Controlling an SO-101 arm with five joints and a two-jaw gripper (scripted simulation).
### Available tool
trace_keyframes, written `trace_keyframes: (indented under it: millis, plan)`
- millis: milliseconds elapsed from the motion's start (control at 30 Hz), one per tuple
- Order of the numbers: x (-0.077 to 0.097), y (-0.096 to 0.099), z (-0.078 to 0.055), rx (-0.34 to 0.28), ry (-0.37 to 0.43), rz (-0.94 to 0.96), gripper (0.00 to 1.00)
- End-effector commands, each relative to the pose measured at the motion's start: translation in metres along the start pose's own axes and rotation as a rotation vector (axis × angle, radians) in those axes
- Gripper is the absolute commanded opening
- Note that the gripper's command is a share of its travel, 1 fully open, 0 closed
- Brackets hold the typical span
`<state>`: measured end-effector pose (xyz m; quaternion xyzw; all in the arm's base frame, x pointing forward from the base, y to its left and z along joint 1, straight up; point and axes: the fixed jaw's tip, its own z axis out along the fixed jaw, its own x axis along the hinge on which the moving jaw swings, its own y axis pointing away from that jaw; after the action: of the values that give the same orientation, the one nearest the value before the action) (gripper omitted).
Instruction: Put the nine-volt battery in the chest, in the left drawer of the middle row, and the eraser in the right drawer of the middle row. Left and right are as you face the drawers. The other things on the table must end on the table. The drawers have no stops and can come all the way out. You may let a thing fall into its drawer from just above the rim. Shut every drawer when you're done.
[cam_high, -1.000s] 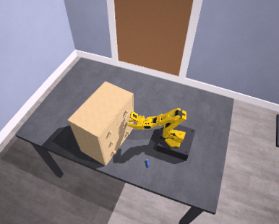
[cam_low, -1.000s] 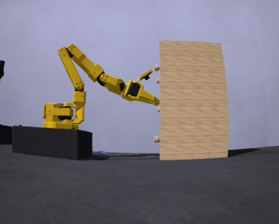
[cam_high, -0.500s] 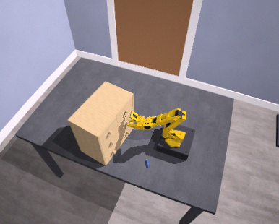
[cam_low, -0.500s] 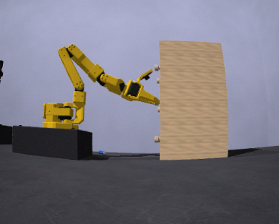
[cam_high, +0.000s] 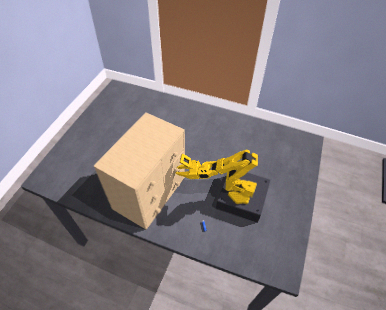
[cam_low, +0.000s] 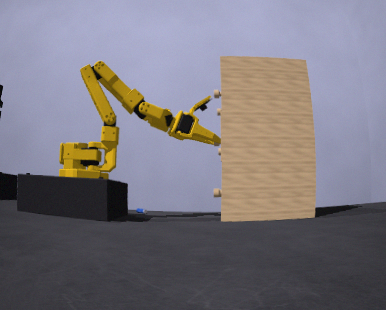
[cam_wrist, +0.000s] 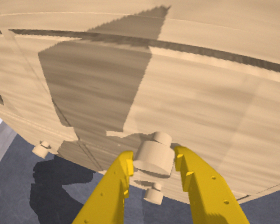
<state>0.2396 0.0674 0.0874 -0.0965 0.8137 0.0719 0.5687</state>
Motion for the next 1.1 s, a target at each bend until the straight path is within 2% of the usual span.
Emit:
trace_keyframes:
  millis: [0,533,900,1067]
  plan:
    - [0.0,-0.001,0.0,0.004,0.003,0.001,0.13]
    - [0.0,-0.001,0.0,0.004,0.003,0.001,0.21]
    - [0.003,0.009,-0.025,-0.039,0.028,-0.029,0.21]
    - [0.007,0.013,-0.033,-0.054,0.037,-0.04,0.21]
